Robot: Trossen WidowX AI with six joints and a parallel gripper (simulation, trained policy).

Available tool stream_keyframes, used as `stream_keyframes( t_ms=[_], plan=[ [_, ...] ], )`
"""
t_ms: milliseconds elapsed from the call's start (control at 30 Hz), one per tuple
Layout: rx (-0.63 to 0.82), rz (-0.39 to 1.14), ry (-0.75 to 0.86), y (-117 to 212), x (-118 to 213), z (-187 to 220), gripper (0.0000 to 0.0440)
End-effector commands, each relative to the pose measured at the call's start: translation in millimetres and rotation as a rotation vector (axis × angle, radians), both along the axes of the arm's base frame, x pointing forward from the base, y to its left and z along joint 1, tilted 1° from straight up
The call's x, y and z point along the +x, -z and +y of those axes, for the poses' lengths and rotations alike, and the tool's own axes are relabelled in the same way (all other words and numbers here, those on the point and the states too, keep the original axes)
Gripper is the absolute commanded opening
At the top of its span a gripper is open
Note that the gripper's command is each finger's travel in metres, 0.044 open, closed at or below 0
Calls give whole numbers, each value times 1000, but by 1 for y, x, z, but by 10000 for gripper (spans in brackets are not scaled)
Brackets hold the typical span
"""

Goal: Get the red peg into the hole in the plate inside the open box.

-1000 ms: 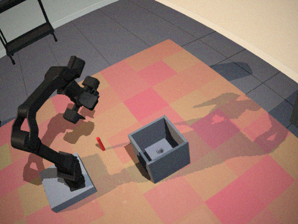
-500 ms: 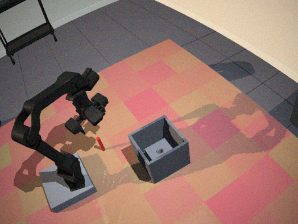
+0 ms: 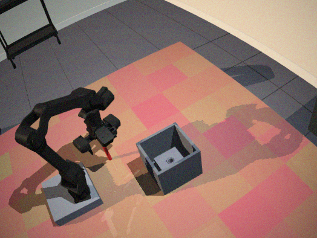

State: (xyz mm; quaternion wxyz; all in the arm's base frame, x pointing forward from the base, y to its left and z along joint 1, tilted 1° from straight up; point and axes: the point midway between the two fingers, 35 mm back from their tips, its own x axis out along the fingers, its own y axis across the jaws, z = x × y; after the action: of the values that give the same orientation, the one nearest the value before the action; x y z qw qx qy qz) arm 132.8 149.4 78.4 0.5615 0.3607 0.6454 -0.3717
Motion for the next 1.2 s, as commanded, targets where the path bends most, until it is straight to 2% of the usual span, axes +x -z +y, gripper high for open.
stream_keyframes(
  t_ms=[0, 167, 267, 733, 800, 1167],
  plan=[
    [-11, 20, 18, 12, -2, -2, 440],
    [-19, 25, 44, 28, -1, -5, 434],
    [-20, 25, 57, 36, -1, -6, 409],
    [14, 16, 39, 53, 13, 3, 53],
    [24, 14, 32, 52, 14, 5, 17],
    [150, -37, 64, 23, 26, 24, 0]
  ],
)
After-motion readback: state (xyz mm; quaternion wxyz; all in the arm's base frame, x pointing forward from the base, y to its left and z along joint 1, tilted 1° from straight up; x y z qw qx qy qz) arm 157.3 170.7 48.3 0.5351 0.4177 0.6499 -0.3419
